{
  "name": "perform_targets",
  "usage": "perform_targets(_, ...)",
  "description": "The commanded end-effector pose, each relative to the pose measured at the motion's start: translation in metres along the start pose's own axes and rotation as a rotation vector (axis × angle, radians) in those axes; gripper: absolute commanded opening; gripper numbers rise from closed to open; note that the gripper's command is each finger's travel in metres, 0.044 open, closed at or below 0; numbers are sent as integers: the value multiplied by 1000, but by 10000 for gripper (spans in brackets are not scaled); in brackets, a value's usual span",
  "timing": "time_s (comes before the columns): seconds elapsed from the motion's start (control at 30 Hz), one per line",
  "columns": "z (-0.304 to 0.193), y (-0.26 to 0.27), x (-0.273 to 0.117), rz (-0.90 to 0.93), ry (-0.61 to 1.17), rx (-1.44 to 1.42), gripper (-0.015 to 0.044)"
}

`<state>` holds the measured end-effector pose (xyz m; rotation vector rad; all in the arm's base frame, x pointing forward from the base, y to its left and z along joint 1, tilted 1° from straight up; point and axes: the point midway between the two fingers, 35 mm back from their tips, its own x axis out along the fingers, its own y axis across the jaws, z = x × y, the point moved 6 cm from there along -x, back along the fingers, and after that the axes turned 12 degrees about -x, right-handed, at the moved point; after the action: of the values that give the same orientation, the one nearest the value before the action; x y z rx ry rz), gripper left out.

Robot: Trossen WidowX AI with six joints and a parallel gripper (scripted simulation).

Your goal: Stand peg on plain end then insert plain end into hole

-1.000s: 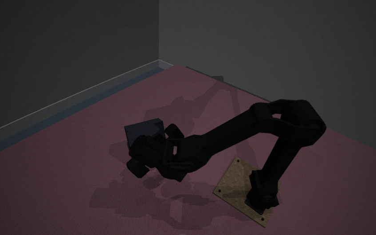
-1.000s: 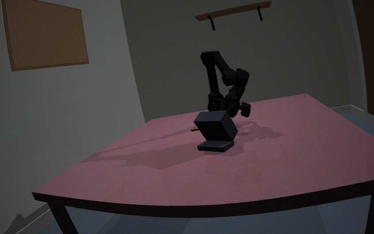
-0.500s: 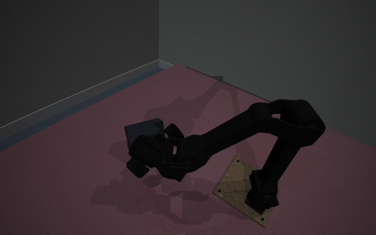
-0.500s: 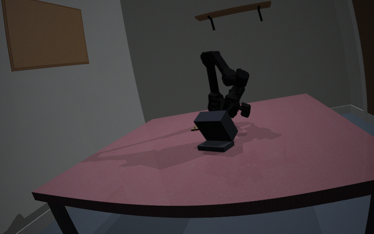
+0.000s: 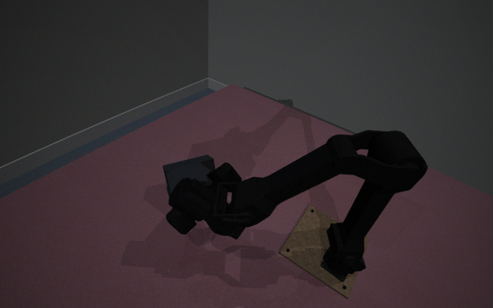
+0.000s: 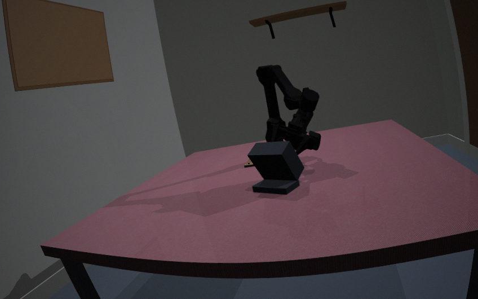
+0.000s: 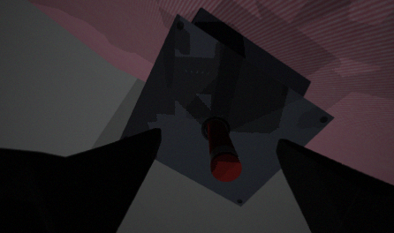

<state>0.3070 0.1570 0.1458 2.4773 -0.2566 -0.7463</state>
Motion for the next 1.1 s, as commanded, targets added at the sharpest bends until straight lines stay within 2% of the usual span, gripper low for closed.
perform_targets(0.0, -2, 0, -5, 1, 1, 7, 440)
perform_targets(1.07, 2, -9, -56, -9, -14, 4, 440)
